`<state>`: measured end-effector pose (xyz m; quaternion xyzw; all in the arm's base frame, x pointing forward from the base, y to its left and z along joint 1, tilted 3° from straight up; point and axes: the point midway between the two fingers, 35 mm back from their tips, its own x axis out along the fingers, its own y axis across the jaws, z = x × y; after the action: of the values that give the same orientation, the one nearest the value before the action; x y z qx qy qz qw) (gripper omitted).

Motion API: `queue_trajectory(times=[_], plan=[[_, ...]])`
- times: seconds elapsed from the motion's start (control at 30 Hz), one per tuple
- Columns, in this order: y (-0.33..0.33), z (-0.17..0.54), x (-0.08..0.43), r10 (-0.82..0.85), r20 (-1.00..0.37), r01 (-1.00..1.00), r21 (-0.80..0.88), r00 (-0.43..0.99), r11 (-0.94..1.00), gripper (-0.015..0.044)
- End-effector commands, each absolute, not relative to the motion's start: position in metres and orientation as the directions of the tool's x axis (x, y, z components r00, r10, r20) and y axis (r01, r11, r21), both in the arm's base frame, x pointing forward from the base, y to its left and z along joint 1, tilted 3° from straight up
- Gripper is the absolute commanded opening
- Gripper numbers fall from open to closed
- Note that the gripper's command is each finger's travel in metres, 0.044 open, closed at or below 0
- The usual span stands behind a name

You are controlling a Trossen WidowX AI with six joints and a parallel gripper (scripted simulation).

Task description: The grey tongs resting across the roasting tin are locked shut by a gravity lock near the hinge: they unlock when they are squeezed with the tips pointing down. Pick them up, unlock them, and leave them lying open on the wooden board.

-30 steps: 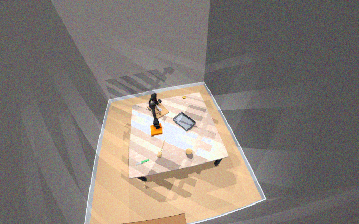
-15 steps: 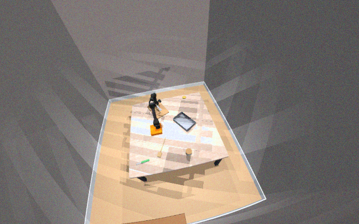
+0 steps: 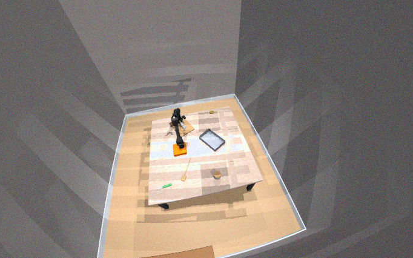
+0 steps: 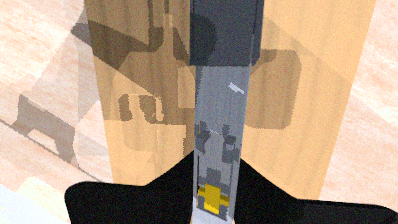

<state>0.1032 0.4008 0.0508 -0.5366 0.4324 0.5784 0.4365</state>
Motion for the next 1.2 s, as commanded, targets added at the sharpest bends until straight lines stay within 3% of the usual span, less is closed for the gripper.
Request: queue_trajectory(times=[0.0,0.2,0.93,1.17], plan=[[0.400,0.044,0.104,0.038,-0.999,-0.968,0.027,-0.038,-0.248,-0.0150],[0.400,0.042,0.103,0.038,-0.999,-0.968,0.027,-0.038,-0.248,-0.0150],[0.400,0.043,0.103,0.038,-0.998,-0.969,0.033,-0.044,-0.246,0.0428],[0.398,0.050,0.075,0.038,-0.998,-0.969,0.034,-0.045,-0.246,0.0440]])
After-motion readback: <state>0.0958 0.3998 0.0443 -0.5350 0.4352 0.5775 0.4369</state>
